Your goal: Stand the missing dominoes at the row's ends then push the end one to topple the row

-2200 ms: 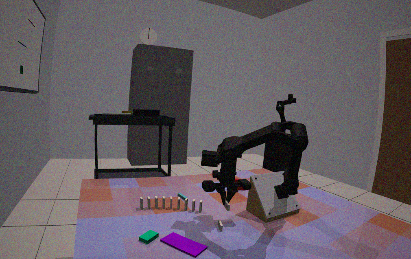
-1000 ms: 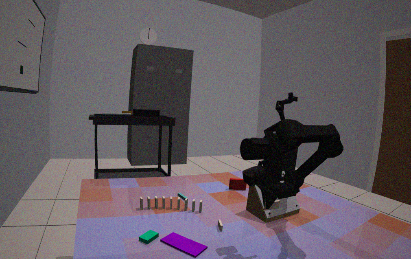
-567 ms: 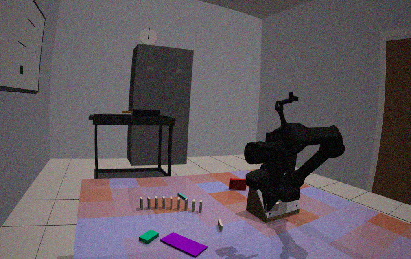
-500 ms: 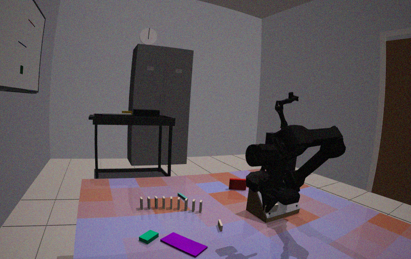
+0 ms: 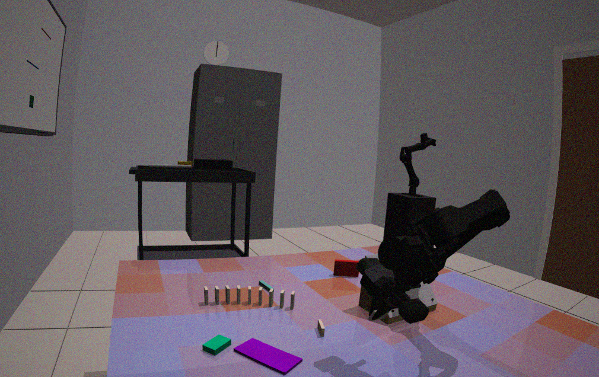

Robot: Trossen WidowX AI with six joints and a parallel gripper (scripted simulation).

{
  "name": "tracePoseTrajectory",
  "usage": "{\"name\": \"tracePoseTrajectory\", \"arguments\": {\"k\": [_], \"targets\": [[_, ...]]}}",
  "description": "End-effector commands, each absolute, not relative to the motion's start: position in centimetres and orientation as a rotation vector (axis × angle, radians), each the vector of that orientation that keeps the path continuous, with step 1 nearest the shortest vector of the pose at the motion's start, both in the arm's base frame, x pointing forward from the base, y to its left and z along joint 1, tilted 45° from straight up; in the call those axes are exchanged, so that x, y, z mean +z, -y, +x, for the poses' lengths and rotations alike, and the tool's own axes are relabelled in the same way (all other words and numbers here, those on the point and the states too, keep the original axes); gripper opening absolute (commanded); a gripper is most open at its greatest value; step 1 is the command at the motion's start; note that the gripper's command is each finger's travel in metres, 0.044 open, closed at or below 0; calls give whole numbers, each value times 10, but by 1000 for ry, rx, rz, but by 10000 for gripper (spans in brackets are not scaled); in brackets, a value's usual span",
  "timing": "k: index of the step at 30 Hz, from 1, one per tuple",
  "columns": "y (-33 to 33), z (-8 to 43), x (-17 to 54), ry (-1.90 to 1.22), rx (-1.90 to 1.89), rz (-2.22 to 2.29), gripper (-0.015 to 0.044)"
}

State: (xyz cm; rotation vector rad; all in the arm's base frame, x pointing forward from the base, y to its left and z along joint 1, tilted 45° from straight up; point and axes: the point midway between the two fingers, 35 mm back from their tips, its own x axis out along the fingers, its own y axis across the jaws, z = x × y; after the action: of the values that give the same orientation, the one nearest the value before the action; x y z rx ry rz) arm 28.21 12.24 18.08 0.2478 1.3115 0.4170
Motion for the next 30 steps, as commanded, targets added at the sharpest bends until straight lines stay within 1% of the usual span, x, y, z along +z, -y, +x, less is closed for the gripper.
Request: {"name": "tracePoseTrajectory", "arguments": {"k": [1, 15, 30], "targets": [[-126, 285, 172, -1244, 367, 199, 20], [-139, 296, 166, -963, 239, 134, 20], [-151, 295, 178, -634, 136, 215, 20]]}}
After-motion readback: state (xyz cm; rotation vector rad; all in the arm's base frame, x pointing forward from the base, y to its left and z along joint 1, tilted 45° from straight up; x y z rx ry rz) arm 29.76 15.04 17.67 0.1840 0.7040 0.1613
